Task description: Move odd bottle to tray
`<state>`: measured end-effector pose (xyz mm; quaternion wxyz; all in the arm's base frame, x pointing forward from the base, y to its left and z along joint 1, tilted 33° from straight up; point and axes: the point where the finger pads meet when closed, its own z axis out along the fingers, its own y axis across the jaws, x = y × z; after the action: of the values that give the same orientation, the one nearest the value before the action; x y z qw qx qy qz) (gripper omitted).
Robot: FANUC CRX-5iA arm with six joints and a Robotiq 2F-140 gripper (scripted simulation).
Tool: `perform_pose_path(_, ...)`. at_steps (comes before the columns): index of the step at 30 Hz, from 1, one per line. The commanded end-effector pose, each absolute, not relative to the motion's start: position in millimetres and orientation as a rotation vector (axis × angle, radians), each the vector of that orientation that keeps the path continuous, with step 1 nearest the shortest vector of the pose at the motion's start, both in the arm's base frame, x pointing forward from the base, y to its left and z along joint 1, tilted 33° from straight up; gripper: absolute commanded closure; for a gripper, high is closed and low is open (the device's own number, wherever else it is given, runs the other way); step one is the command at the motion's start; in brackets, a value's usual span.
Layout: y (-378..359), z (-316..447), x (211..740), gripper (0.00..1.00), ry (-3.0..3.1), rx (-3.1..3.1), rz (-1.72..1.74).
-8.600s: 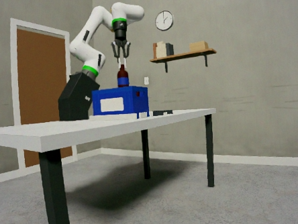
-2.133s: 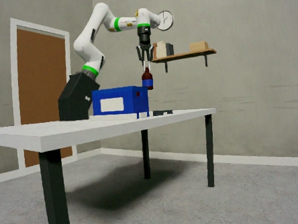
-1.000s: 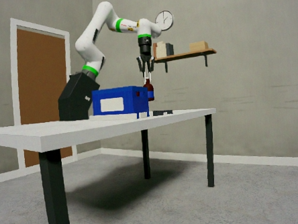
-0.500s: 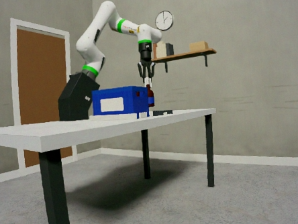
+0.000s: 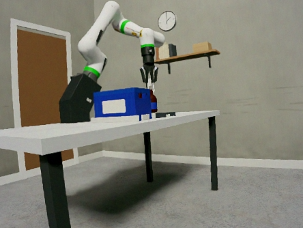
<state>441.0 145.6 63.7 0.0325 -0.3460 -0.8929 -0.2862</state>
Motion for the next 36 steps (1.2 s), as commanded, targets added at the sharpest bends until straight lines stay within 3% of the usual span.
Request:
perform_pose_path(1, 146.0, 63.0, 441.8, 0.90, -2.750, -1.066, -0.882)
perform_pose_path(36, 149.0, 58.2, 442.6, 0.90, -2.750, -1.066, -0.882)
